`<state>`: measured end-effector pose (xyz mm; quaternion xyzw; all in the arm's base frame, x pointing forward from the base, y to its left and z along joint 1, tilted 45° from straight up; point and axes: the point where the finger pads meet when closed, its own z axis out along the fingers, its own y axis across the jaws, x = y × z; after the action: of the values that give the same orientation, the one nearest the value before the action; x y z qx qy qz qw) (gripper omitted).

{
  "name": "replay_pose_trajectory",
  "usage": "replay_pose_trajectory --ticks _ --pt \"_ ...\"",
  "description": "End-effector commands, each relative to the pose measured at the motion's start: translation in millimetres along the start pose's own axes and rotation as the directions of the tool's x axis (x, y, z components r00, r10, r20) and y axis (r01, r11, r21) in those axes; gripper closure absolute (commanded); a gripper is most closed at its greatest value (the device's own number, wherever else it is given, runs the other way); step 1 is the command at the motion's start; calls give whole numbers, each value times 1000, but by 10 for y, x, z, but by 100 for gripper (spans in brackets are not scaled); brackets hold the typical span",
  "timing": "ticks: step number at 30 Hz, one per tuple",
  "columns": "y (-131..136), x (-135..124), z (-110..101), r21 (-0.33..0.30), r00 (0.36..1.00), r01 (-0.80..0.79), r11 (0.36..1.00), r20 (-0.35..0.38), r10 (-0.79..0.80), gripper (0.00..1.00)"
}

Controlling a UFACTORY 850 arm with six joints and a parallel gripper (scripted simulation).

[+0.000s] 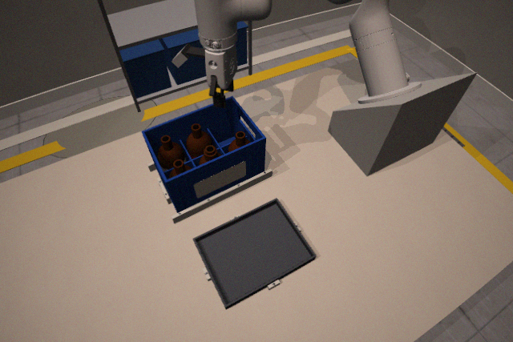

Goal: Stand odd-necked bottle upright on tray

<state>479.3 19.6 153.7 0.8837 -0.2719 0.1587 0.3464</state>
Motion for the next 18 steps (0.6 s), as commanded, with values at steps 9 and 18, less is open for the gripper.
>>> replay_pose_trajectory --ticks 9,18 --pt "-4 5 32 1 1000 -1 1000 -1 1 35" --pt "-3 5 99 1 1000 -1 1000 -1 1 35"
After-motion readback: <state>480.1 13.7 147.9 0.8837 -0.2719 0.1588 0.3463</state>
